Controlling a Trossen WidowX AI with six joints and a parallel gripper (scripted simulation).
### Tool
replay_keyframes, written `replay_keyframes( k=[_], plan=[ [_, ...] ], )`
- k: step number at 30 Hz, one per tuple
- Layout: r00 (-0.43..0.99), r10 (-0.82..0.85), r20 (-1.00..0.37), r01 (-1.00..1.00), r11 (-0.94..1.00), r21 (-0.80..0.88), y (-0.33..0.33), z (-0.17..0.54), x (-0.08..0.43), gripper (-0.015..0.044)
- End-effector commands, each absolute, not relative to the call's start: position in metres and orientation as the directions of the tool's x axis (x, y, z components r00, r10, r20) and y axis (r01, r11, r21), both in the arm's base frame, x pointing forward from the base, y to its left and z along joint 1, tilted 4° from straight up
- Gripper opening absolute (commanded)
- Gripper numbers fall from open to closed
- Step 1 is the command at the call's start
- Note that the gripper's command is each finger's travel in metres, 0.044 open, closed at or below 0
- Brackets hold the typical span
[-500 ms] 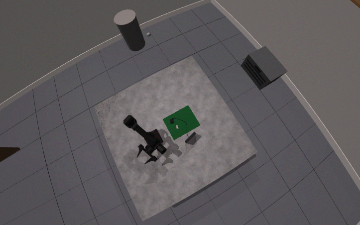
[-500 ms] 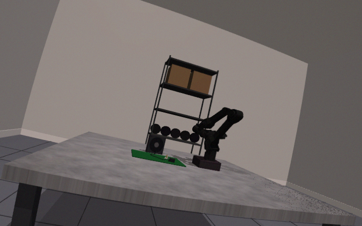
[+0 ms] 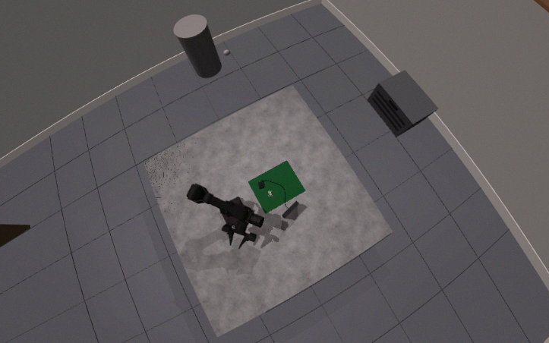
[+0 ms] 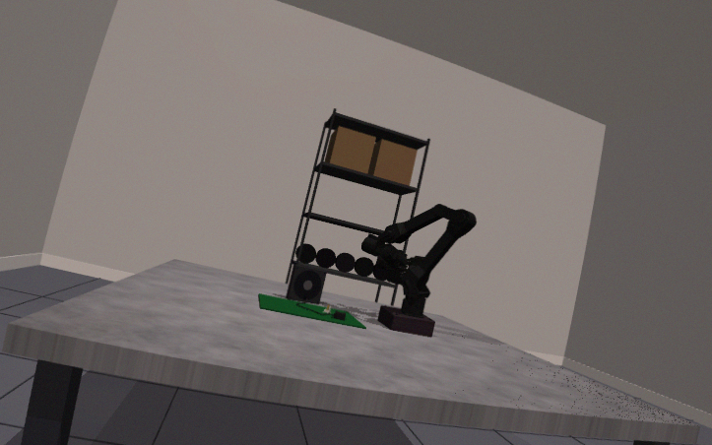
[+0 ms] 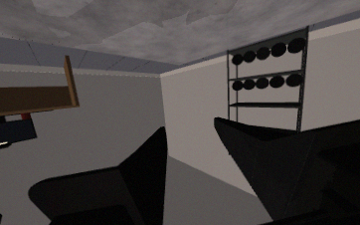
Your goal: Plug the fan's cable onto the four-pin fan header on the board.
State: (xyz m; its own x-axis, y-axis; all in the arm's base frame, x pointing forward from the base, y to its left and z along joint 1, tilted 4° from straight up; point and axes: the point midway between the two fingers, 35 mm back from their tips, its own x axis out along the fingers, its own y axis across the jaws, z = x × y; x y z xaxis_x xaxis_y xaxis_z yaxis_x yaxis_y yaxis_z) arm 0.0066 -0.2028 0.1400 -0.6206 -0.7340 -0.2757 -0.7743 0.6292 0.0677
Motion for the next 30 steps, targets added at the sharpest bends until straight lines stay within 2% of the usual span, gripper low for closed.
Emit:
replay_keyframes(
  k=[1,8,15,20,25,30],
  plan=[
    [-0.470,-0.784,-0.405,-0.855,0.518,-0.010,-0.203,0.131,0.055,0.0210],
    [-0.166,-0.748,-0.643,-0.936,0.324,-0.136,-0.164,0.112,0.153,0.0210],
    [0.039,-0.556,-0.830,-0.962,0.203,-0.181,-0.076,0.096,0.225,0.0210],
    [0.086,-0.371,-0.925,-0.978,0.145,-0.149,0.007,0.088,0.250,0.0210],
    [0.048,-0.196,-0.979,-0.994,0.091,-0.067,0.094,0.082,0.247,0.0210],
    [0.037,-0.174,-0.984,-0.995,0.083,-0.053,0.106,0.082,0.244,0.0210]
  ],
)
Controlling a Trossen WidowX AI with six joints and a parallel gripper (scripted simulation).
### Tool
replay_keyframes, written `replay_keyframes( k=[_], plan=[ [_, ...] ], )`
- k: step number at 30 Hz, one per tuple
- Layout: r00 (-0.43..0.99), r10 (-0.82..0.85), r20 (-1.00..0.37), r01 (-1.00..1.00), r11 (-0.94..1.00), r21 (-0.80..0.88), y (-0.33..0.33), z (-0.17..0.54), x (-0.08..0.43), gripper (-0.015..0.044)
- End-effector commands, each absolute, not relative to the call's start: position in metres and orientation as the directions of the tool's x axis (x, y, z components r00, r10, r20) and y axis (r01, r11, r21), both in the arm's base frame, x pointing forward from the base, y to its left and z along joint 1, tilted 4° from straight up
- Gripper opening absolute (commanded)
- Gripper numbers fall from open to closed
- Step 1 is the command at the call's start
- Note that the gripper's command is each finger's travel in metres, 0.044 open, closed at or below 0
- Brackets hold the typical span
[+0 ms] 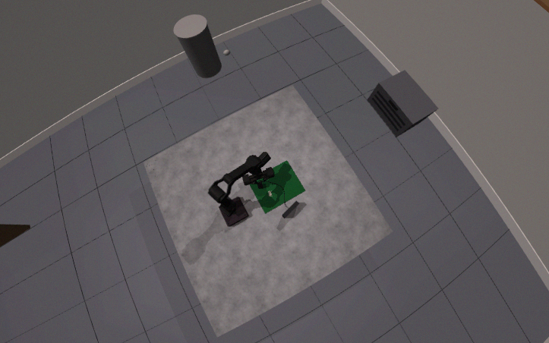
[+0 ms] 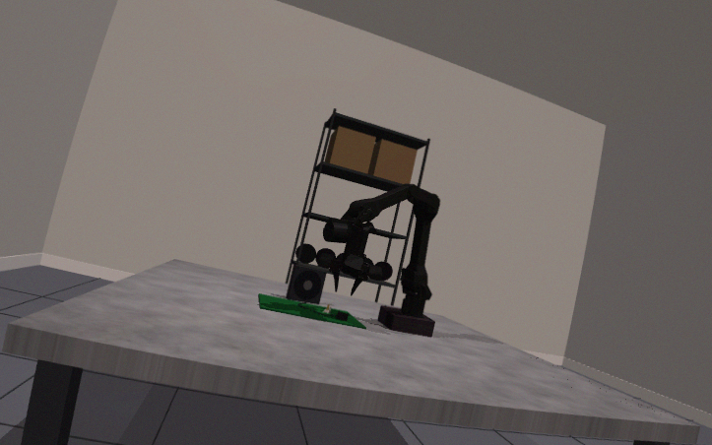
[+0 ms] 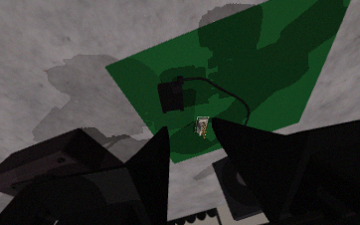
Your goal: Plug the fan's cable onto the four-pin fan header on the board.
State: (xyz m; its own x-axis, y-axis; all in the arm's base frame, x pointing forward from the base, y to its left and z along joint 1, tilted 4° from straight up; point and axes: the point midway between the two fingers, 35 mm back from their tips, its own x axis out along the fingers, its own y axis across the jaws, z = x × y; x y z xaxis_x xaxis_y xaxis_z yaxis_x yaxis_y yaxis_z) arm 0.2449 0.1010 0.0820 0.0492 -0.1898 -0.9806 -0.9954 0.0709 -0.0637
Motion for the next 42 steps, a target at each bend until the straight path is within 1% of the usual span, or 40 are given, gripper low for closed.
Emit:
replay_keyframes(
  k=[1,6,34,42],
  plan=[
    [0.037,-0.174,-0.984,-0.995,0.083,-0.053,0.106,0.079,0.244,0.0210],
    [0.037,-0.174,-0.984,-0.995,0.083,-0.052,0.108,0.050,0.246,0.0210],
    [0.037,-0.174,-0.984,-0.995,0.083,-0.052,0.111,0.011,0.248,0.0210],
    [0.037,-0.174,-0.984,-0.995,0.083,-0.052,0.111,0.010,0.248,0.0210]
  ],
)
